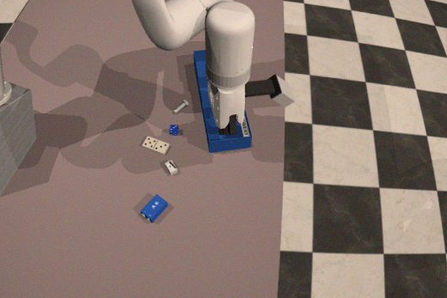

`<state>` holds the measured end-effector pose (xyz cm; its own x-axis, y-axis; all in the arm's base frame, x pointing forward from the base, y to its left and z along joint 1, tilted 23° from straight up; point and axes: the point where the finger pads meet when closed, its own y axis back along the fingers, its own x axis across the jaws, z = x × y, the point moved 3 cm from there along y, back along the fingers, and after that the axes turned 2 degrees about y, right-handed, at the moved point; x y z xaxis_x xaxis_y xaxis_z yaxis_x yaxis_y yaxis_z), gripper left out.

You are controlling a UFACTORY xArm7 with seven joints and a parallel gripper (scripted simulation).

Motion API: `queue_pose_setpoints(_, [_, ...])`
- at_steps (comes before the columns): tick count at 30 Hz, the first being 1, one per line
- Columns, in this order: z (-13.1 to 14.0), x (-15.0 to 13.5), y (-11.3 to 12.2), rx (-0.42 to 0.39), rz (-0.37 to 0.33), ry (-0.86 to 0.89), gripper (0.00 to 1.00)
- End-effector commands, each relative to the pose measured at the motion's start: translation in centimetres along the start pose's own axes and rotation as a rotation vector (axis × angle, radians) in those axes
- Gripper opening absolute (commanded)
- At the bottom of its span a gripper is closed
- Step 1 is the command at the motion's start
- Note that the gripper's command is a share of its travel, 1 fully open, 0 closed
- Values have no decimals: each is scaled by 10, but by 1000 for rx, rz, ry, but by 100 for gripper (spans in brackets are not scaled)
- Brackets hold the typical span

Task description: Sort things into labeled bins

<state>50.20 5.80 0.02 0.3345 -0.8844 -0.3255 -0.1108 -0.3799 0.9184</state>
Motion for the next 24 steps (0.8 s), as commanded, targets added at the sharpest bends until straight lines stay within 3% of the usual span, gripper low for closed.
queue_pose_setpoints(1, [-1,1,2,4,2,0,7])
queue_pose_setpoints(24, [-1,1,24,4,2,0,7])
